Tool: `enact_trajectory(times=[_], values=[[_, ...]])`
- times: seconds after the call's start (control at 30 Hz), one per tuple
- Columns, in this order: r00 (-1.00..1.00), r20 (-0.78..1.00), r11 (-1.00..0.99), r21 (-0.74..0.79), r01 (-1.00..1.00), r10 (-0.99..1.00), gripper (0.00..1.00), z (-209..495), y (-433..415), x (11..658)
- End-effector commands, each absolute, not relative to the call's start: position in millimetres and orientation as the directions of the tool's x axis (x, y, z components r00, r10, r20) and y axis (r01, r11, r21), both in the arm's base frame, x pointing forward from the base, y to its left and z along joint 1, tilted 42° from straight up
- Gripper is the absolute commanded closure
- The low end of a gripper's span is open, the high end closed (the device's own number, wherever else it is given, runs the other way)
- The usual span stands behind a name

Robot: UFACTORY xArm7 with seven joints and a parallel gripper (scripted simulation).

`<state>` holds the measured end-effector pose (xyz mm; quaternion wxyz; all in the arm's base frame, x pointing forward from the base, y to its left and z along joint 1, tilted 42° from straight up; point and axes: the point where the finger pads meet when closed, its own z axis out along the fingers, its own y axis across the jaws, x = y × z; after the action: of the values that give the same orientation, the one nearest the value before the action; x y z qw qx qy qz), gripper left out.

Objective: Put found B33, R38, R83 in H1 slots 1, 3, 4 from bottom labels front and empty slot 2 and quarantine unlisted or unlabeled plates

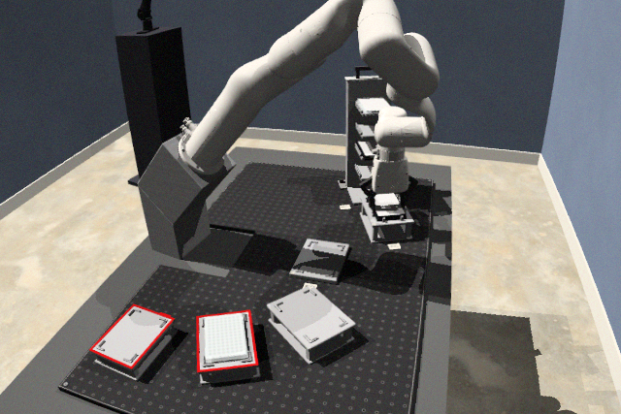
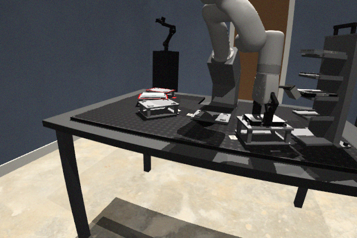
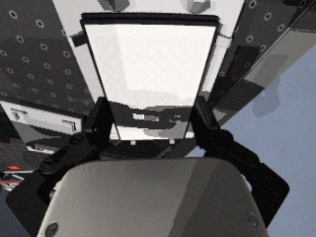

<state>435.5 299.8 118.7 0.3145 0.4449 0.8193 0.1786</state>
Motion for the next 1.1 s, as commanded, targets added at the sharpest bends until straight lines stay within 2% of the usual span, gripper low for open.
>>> enact_trajectory(times=[0.0,1.07], values=[[-0.408,-0.356,0.541,0.574,0.614,0.841,1.00,121,301,434],[-0.408,-0.356,0.541,0.574,0.614,0.841,1.00,135,301,421]])
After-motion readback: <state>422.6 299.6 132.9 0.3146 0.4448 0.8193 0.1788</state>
